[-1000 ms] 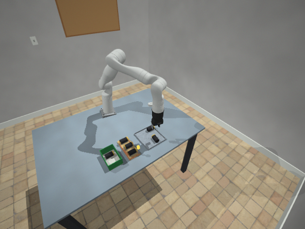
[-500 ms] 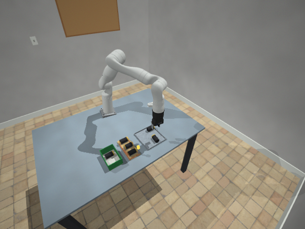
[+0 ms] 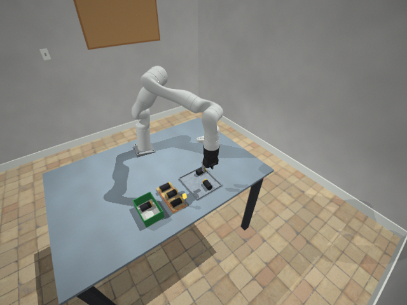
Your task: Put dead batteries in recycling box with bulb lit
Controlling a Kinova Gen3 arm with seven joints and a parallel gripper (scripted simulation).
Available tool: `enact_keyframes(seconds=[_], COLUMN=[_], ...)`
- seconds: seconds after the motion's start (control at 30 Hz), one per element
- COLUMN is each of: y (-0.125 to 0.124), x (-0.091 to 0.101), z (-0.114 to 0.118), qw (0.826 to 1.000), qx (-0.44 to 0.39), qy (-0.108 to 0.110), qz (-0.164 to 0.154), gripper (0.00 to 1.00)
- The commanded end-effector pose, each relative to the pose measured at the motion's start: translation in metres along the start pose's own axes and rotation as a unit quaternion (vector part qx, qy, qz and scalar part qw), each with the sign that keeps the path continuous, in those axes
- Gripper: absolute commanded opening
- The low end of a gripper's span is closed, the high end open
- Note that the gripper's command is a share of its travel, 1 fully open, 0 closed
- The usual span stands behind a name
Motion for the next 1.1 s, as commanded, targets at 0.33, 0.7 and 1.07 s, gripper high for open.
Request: enact_keyframes(seconds=[0.33, 0.7, 1.07], y=[0.0, 0.001, 0.001], x=[0.001, -0.029, -0.085], z=[0.0, 0.0, 0.0], qw=[1.0, 1.0, 1.0], qx=[0.0, 0.0, 0.0], qy=[0.0, 0.0, 0.0], qz=[-0.001, -0.001, -0.001], gripper=[0.9, 0.9, 0.9])
Point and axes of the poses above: the point where the finger pads meet when closed, its own x axis back along the fingers, its own z axis across the jaws, y = z × x, the point moved 3 cm from there along x, back along the fingers, and after that the axes turned 11 degrees about x, right-handed, at the moved point
